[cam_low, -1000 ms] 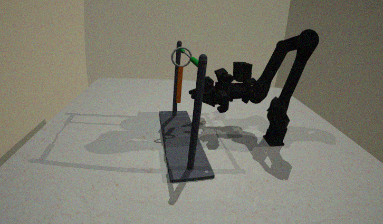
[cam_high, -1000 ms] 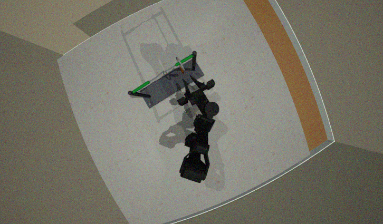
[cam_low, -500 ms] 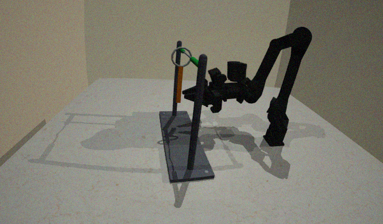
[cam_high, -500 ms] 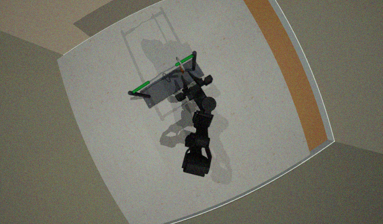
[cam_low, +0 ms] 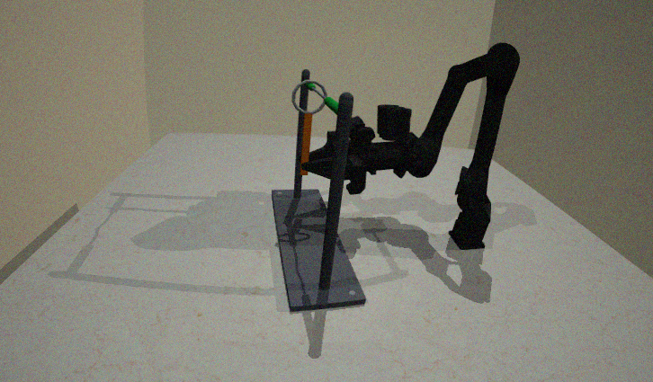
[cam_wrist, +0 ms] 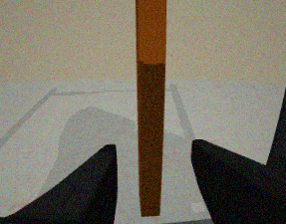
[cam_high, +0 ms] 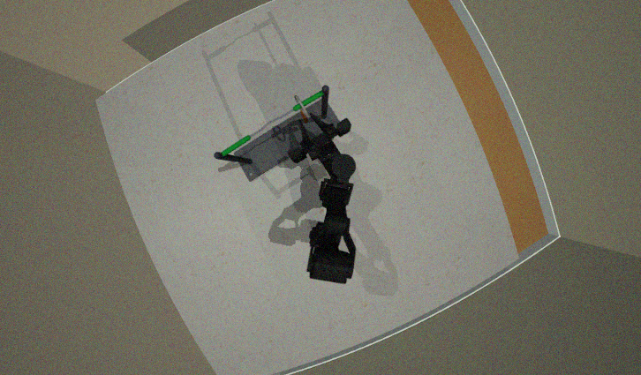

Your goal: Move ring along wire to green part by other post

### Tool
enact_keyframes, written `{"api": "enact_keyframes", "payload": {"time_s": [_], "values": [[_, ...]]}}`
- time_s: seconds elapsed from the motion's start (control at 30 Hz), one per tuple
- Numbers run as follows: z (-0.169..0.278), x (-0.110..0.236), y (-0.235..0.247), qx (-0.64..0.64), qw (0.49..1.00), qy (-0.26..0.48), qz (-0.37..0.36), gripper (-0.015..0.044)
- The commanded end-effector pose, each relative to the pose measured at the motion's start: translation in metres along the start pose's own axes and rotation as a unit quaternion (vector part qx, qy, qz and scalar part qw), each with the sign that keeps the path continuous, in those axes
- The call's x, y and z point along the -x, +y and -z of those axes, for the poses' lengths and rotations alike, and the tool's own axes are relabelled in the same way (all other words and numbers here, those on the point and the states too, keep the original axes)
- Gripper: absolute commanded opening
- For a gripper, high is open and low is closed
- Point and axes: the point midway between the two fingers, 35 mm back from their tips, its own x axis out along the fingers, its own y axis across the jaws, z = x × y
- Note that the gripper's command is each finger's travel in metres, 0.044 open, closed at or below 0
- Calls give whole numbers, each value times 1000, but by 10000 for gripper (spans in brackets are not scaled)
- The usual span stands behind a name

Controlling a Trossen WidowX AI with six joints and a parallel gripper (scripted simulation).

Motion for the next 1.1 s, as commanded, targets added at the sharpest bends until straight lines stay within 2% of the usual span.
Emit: {"api": "enact_keyframes", "payload": {"time_s": [0.0,0.3,0.87,1.03,1.07], "values": [[-1,-7,-1,-1,1000,-2,2,160],[0,-19,1,-2,1000,-3,2,160],[0,-19,1,-2,1000,-3,2,160],[1,-19,2,0,1000,-2,0,29],[1,-19,2,0,1000,-2,0,22]]}}
